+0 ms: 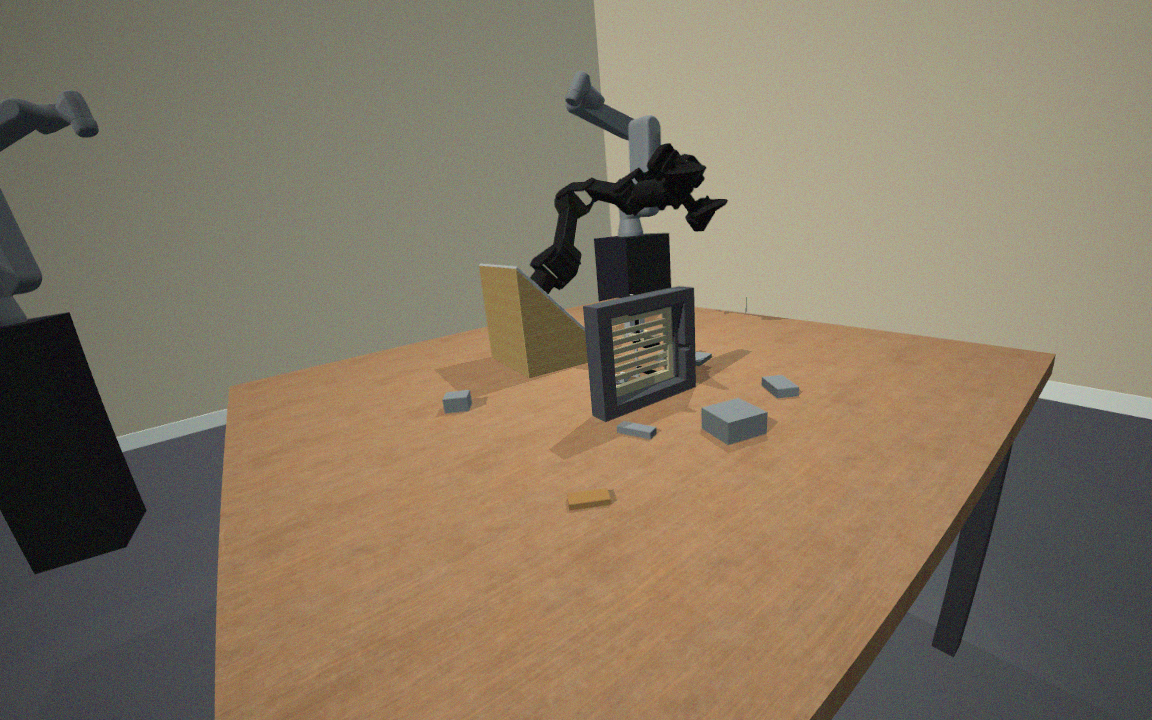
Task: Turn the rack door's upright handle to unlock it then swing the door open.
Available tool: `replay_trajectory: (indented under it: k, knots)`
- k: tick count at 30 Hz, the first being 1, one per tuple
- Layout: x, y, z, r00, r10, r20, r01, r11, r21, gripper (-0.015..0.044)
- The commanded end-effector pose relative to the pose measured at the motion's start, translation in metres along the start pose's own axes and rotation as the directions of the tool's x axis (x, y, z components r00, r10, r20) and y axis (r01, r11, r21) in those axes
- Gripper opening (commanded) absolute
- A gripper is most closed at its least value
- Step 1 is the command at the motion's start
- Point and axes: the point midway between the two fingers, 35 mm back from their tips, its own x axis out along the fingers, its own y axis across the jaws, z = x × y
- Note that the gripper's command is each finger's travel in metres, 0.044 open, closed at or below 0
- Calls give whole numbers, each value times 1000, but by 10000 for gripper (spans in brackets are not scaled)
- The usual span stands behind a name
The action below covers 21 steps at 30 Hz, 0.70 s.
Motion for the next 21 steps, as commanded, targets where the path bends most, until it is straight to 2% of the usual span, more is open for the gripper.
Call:
replay_trajectory:
  k: [1,4,5,13,21]
  knots:
    - [1,0,-1,1000,1,-5,-1,1000,-2,374]
    - [8,-1,-13,997,10,-75,-12,1000,-21,295]
    - [11,-2,-18,994,15,-105,-18,999,-29,288]
    - [29,-8,-59,940,52,-337,-76,995,-59,288]
    - [37,-14,-100,835,101,-541,-144,989,-38,288]
